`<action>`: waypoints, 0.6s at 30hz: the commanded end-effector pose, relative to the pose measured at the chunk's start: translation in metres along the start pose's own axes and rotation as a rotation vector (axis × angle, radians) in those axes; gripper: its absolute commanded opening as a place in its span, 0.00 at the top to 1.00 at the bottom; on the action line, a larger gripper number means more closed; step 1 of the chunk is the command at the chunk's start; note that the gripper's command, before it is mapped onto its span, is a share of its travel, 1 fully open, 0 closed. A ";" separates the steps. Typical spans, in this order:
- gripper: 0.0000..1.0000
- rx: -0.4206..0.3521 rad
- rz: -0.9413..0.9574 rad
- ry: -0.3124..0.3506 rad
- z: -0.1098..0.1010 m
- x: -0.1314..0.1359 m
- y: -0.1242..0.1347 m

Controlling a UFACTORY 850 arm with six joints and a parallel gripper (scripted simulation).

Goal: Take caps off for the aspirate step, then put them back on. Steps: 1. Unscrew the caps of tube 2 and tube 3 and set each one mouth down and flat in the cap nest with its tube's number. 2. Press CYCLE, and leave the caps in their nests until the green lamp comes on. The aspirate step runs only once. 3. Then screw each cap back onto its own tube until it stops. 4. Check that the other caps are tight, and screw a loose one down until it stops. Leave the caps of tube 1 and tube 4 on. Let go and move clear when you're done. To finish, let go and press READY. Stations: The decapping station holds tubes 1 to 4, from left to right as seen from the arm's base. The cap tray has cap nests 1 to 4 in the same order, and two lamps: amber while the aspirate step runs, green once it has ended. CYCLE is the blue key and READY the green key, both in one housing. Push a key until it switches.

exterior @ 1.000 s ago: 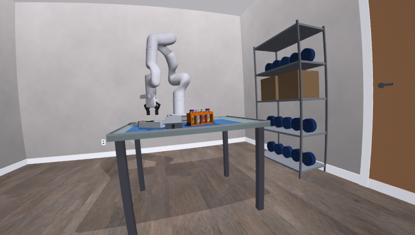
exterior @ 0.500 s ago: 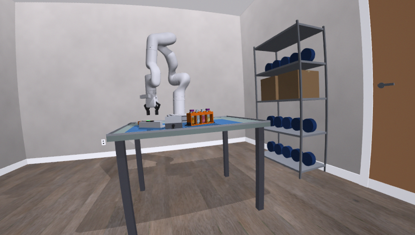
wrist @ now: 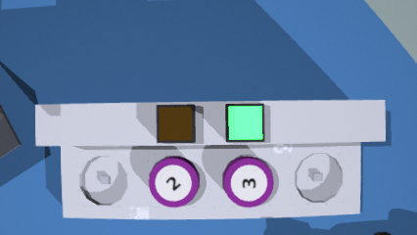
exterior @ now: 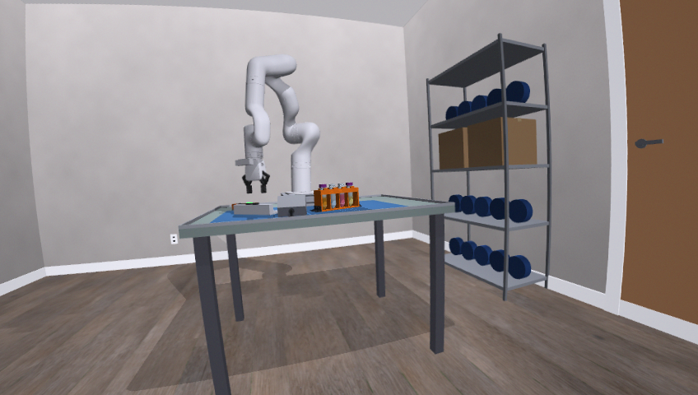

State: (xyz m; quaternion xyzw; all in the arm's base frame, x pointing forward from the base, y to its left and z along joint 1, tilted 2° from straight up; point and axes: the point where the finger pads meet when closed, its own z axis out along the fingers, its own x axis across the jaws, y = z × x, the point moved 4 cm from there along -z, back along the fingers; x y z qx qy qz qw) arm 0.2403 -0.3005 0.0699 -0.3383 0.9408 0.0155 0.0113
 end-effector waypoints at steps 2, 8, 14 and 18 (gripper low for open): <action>0.00 0.002 0.000 0.000 0.000 0.000 -0.001; 0.54 0.002 0.000 -0.001 -0.025 -0.020 -0.010; 0.54 0.002 0.000 -0.001 -0.050 -0.040 -0.019; 0.54 0.002 0.000 -0.001 -0.072 -0.058 -0.028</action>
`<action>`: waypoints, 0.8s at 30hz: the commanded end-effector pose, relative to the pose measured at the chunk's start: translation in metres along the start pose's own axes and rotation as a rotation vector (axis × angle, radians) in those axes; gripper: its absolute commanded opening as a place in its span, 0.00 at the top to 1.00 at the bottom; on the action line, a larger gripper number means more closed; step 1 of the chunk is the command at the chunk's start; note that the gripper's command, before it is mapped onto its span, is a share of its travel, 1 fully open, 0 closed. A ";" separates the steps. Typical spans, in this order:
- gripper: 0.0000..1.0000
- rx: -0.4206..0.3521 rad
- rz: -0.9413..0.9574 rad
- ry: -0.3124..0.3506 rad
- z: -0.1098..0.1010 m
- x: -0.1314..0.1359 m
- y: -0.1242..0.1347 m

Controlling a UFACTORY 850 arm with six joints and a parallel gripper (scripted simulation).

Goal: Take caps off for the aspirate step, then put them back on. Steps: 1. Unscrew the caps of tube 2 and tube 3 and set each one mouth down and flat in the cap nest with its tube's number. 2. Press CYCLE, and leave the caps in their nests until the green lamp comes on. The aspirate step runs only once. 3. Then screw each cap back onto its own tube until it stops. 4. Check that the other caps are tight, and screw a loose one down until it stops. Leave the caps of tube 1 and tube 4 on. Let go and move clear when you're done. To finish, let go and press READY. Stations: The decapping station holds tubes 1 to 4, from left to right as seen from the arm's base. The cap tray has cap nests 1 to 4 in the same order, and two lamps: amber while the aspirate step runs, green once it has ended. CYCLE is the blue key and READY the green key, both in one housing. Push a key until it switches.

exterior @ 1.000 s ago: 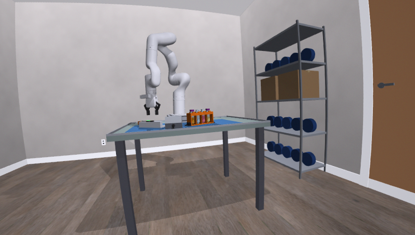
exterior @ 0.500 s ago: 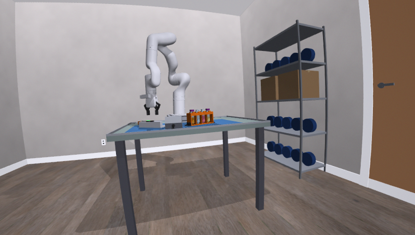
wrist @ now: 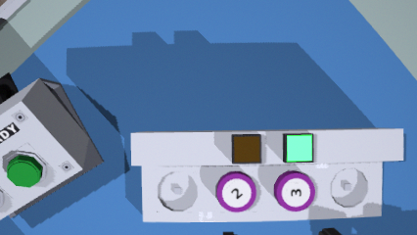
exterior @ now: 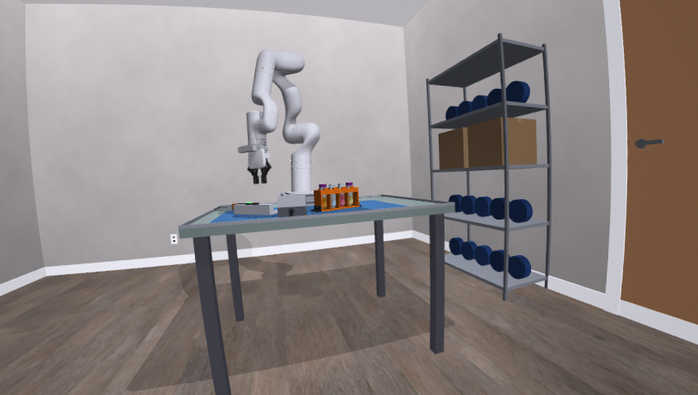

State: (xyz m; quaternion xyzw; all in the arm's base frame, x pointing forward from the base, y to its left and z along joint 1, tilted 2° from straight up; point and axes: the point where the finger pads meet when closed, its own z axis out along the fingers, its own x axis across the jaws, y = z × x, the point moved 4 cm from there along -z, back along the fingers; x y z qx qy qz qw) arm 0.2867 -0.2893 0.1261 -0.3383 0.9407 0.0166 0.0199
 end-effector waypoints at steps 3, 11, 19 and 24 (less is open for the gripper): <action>0.54 -0.002 0.000 0.016 -0.016 -0.014 -0.008; 0.54 -0.002 0.000 0.016 0.009 -0.013 -0.008; 0.54 -0.002 0.000 0.016 0.039 -0.013 -0.008; 0.54 -0.002 0.000 0.016 0.064 -0.012 -0.008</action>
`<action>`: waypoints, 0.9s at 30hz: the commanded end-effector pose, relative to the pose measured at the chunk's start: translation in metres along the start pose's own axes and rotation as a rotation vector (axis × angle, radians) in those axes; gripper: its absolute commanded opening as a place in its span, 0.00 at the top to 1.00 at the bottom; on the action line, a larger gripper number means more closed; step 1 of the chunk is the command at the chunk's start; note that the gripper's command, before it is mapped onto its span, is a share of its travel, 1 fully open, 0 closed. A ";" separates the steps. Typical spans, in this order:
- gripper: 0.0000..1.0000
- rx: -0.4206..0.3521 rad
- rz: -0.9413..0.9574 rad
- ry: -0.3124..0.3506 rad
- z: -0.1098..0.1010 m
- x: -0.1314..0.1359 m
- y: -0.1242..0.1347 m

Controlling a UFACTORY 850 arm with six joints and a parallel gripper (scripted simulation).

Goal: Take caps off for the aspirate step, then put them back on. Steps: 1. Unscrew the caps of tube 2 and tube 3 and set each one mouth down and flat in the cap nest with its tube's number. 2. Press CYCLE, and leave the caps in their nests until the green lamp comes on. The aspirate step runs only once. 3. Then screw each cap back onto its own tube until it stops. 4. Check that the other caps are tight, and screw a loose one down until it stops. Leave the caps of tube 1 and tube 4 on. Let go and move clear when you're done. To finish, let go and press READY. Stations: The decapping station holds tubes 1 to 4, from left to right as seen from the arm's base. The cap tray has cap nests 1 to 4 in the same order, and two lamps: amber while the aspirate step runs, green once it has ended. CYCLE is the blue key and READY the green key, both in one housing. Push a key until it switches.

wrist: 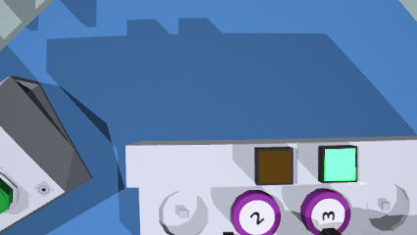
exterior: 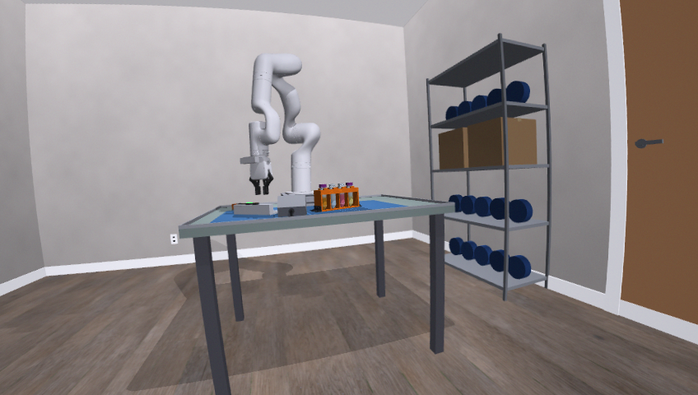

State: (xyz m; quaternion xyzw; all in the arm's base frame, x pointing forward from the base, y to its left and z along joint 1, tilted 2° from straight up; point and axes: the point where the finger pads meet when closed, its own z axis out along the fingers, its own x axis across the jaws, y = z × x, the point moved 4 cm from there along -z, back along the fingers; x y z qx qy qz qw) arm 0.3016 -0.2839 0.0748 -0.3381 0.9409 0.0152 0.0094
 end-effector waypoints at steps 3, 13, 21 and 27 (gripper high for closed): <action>0.54 0.003 0.000 -0.004 0.027 0.000 -0.002; 0.54 0.003 0.000 -0.004 0.061 -0.001 -0.002; 0.54 0.003 0.000 -0.004 0.062 -0.001 -0.002; 0.54 0.003 0.000 -0.004 0.064 0.000 -0.002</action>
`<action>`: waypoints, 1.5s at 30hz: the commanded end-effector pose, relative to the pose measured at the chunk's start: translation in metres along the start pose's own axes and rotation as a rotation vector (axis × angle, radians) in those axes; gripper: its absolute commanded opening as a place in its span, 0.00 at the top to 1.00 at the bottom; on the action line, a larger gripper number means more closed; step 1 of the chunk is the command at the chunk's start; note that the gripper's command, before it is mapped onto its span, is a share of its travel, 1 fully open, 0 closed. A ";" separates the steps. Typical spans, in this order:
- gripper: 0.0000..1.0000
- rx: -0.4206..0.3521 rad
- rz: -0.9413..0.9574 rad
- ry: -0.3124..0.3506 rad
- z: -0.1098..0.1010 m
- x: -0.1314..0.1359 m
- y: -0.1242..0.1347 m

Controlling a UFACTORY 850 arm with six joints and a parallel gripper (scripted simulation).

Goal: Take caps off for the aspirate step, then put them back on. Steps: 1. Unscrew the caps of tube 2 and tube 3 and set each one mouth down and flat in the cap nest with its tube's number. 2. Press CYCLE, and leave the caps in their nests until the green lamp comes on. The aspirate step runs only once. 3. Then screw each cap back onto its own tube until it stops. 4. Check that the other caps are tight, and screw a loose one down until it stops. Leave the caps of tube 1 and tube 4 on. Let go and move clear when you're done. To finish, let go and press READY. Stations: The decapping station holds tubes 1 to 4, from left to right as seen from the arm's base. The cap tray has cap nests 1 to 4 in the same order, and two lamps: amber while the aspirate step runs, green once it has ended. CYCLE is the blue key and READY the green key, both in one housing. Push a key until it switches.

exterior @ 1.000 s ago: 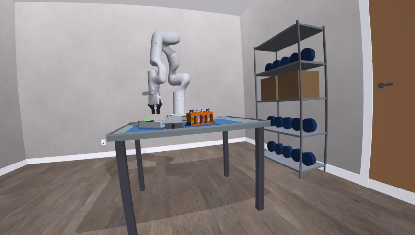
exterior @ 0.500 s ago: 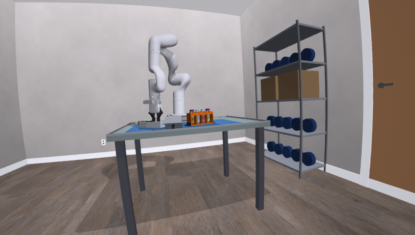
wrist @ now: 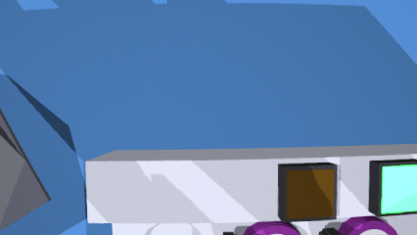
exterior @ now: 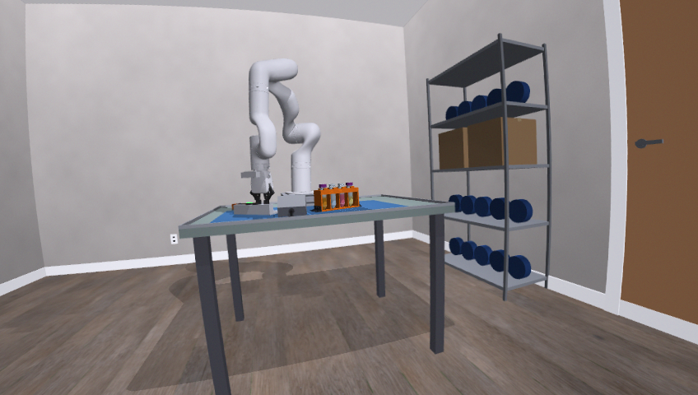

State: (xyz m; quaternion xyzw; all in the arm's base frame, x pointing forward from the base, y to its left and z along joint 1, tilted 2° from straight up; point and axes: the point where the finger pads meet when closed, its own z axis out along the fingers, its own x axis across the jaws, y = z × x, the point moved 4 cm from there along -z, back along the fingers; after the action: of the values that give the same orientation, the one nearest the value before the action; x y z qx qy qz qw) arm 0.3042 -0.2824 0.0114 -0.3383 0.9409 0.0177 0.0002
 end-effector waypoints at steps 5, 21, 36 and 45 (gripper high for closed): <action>0.54 0.013 0.000 -0.020 0.003 0.001 0.000; 0.54 0.013 0.000 -0.020 0.008 0.001 0.000; 1.00 0.013 0.000 -0.020 0.008 0.001 0.000; 1.00 0.014 0.000 -0.020 -0.037 0.002 0.001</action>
State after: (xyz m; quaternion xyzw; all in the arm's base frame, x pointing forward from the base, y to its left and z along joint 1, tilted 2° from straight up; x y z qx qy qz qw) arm 0.3019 -0.2828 0.0353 -0.3382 0.9409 0.0126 0.0160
